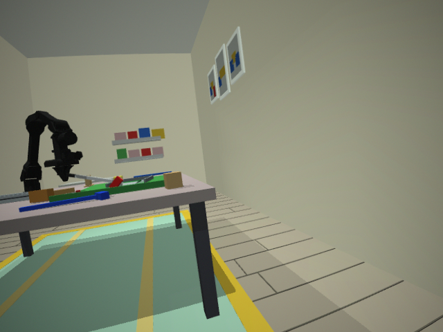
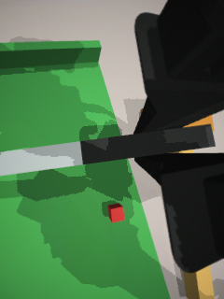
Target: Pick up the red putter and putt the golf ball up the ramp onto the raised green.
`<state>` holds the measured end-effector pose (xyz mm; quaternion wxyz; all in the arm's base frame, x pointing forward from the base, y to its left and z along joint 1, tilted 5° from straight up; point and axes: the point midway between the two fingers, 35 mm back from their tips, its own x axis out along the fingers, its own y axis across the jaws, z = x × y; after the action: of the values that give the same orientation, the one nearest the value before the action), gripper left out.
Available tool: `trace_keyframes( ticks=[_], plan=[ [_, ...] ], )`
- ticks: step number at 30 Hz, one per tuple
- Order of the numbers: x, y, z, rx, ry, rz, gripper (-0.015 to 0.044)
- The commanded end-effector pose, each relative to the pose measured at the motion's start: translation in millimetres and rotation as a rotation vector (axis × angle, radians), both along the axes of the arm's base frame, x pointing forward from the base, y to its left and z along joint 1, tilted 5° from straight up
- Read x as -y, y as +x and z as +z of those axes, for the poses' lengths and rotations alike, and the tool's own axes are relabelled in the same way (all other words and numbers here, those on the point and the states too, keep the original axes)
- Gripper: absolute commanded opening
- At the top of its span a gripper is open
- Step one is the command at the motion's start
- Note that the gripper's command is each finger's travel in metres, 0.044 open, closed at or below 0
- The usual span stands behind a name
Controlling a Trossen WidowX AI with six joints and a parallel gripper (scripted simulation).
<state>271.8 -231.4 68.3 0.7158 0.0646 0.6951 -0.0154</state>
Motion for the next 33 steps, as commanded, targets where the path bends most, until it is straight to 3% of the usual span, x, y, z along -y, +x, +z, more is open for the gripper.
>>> trace_keyframes(
  ticks=[1,13,20,33],
  plan=[
    [-0.2,-0.1,0.0,0.0,0.001,-0.001,0.0],
    [-132.6,17.1,10.1,0.006,0.008,0.003,0.0],
    [-133.9,17.3,17.9,0.006,0.008,0.003,0.0],
    [-130.3,14.7,70.1,0.006,0.007,0.003,0.0]
  ],
)
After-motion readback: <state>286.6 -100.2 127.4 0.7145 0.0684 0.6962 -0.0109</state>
